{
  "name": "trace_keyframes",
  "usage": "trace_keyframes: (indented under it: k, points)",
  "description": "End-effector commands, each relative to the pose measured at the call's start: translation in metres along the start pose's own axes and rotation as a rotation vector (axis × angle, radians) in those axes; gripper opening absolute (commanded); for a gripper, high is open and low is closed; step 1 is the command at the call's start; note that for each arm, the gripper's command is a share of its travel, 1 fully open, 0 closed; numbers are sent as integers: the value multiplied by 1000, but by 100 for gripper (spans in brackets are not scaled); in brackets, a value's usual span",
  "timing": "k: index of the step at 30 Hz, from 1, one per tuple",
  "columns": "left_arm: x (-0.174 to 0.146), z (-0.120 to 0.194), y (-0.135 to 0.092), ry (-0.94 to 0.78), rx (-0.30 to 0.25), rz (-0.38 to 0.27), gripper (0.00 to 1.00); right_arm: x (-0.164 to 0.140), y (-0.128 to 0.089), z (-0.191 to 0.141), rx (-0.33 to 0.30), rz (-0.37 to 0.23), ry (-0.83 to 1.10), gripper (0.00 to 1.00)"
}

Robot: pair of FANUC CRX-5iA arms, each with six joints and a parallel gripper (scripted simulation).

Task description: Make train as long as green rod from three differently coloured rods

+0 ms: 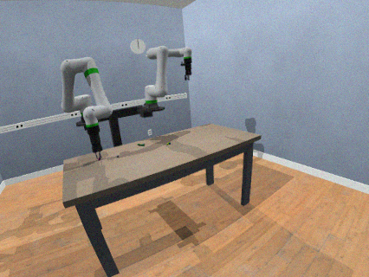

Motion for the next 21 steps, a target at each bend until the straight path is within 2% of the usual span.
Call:
trace_keyframes:
  k: [1,21]
  points:
    - [0,0,-1,0,0,-2,100,1,0,0,0,-2,0,54]
    - [0,0,-1,0,0,-2,100,1,13,0,0,-2,0,54]
Point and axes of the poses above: on each arm, the point where the finger pads meet when closed, its own y axis out along the fingers, its own z axis across the jaws, x = y × z, the point moved 2 cm from there along -y, back along the fingers, and after that the axes turned 6 degrees about y, right-handed, at the moved point
